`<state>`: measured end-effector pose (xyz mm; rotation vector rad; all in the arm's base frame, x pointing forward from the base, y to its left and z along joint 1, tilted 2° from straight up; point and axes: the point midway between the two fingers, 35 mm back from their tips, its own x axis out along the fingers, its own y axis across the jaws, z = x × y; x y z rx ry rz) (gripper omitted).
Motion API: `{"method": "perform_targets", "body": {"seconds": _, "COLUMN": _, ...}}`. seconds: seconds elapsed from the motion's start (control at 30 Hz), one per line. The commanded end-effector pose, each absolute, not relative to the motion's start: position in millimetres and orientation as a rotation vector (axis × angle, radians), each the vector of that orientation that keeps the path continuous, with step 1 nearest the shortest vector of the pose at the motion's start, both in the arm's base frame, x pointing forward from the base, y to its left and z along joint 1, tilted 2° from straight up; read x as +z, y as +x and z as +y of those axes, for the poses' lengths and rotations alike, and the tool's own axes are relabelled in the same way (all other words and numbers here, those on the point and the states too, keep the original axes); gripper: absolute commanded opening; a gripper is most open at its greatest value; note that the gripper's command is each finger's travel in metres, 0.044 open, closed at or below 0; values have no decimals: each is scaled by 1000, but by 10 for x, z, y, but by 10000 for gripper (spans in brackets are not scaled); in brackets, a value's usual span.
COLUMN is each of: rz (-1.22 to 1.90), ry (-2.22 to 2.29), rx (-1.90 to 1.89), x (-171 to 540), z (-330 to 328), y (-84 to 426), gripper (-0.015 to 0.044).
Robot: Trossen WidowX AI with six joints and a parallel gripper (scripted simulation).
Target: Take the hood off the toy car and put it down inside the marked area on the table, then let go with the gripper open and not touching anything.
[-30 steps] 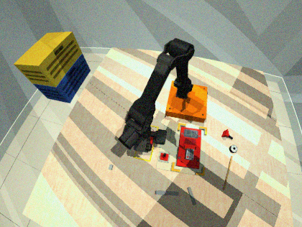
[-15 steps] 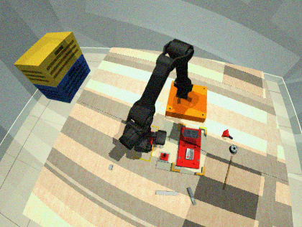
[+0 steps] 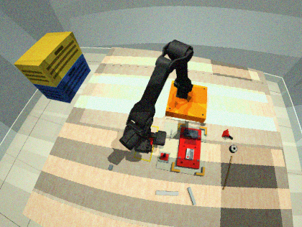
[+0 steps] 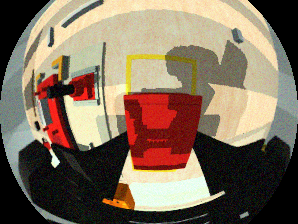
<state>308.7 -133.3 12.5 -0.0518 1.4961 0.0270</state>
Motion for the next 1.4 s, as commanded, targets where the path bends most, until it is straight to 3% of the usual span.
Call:
{"method": "perform_targets", "body": {"seconds": 0.0, "rz": 1502, "ry": -47, "rx": 32, "x": 80, "z": -1318, "y": 3069, "gripper": 0}}
{"method": "perform_targets", "body": {"seconds": 0.2, "rz": 1502, "ry": -47, "rx": 32, "x": 68, "z": -1318, "y": 3069, "gripper": 0}}
{"method": "perform_targets", "body": {"seconds": 0.77, "rz": 1498, "ry": -51, "rx": 28, "x": 123, "z": -1332, "y": 3086, "gripper": 440}}
{"method": "perform_targets", "body": {"seconds": 1.0, "rz": 1508, "ry": -50, "rx": 29, "x": 794, "z": -1325, "y": 3049, "gripper": 440}}
{"method": "perform_targets", "body": {"seconds": 1.37, "rz": 1508, "ry": -50, "rx": 29, "x": 824, "z": -1323, "y": 3044, "gripper": 440}}
